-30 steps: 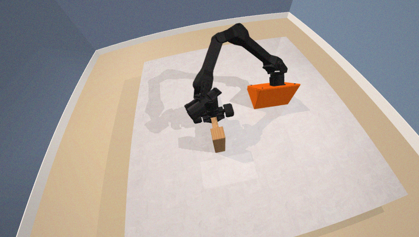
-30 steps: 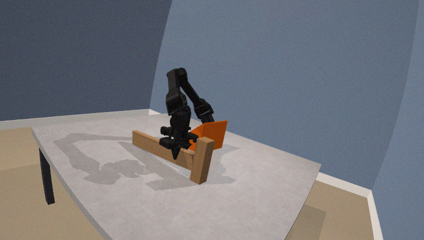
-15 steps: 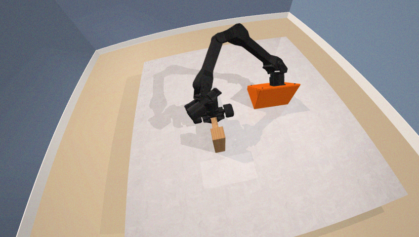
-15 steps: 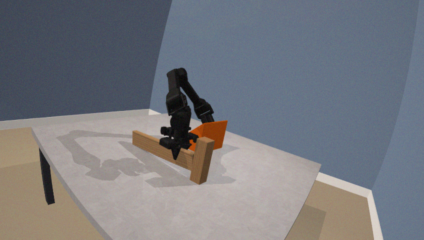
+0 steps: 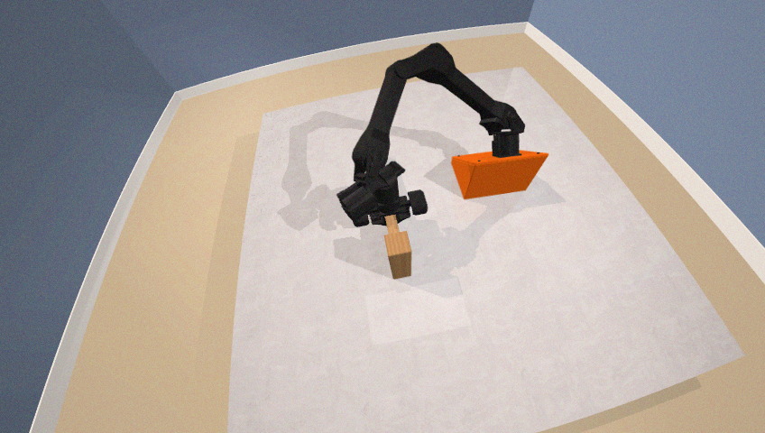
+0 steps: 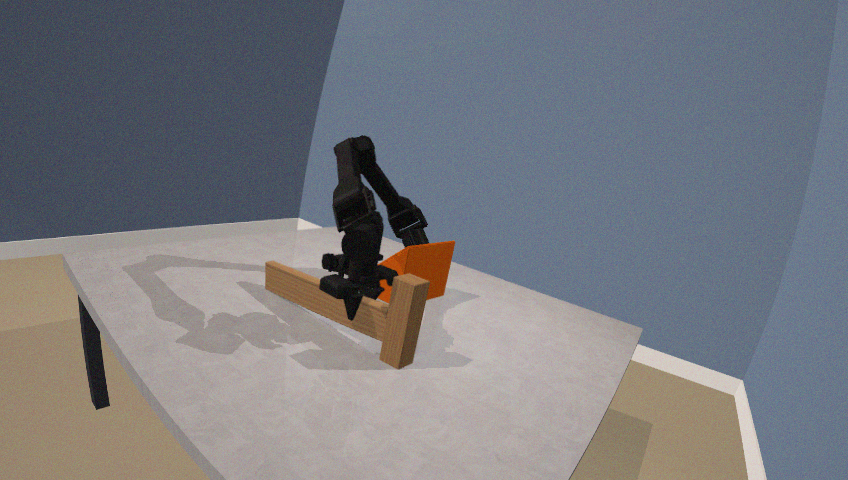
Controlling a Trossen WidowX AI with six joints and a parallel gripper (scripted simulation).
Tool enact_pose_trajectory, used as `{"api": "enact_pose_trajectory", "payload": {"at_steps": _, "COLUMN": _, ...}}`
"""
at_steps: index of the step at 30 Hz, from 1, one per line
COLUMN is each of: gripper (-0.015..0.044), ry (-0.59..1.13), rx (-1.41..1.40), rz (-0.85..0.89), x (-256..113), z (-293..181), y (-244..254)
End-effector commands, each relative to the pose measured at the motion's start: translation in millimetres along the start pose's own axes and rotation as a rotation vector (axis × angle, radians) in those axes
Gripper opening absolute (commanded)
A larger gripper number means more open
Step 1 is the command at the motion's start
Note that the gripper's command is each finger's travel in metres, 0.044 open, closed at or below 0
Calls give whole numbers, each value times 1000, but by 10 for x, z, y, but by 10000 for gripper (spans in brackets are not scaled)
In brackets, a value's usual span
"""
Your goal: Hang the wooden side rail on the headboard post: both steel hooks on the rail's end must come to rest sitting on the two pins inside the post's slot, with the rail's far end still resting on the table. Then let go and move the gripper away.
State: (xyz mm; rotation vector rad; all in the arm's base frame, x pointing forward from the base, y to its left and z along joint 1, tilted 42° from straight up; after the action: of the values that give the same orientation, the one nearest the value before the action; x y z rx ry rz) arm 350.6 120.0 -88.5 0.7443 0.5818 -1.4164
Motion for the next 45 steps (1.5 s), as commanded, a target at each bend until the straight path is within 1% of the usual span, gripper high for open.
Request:
{"api": "enact_pose_trajectory", "payload": {"at_steps": 1, "gripper": 0, "ry": 9, "rx": 2, "rz": 13, "x": -51, "z": -45, "y": 11}}
{"api": "enact_pose_trajectory", "payload": {"at_steps": 45, "gripper": 0, "ry": 9, "rx": 2, "rz": 13, "x": -3, "z": -54, "y": 16}}
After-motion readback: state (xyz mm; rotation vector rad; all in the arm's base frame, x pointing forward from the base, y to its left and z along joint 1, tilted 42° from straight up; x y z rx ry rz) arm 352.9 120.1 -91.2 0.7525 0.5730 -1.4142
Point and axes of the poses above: the point midway between the two fingers, 35 mm back from their tips, its own x axis out along the fingers, its own y axis across the jaws, z = x × y, the point moved 2 cm from there along -x, back along the fingers, and after that the axes turned 11 degrees about x, right-handed, at the moved point
